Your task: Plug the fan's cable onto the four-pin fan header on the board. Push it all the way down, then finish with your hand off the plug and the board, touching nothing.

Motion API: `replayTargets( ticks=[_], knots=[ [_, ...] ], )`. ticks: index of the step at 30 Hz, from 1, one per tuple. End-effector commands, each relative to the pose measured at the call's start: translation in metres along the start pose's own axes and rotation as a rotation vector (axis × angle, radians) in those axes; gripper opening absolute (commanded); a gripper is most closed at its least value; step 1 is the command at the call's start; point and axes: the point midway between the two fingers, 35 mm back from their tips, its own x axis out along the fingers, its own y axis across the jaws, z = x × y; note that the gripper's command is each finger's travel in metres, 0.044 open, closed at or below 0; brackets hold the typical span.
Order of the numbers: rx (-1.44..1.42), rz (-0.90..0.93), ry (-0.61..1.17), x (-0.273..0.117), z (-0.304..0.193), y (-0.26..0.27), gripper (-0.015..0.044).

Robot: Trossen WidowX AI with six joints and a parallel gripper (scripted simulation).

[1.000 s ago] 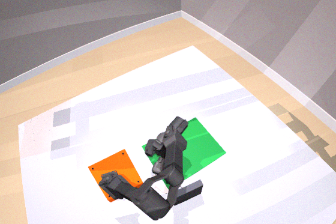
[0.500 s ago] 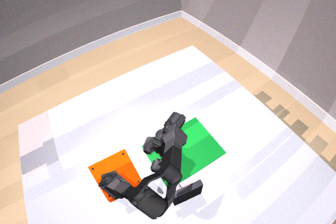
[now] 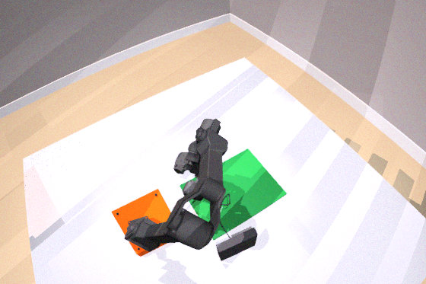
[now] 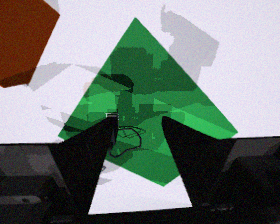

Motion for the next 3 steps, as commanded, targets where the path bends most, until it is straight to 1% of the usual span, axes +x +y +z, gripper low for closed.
replayTargets(
  ticks=[1,3],
  knots=[
    [-0.001,0.003,-0.003,0.0016,0.0459,-0.0297,0.0260],
    [-0.001,0.004,-0.002,0.0024,0.0537,-0.0338,0.0260]
  ],
)
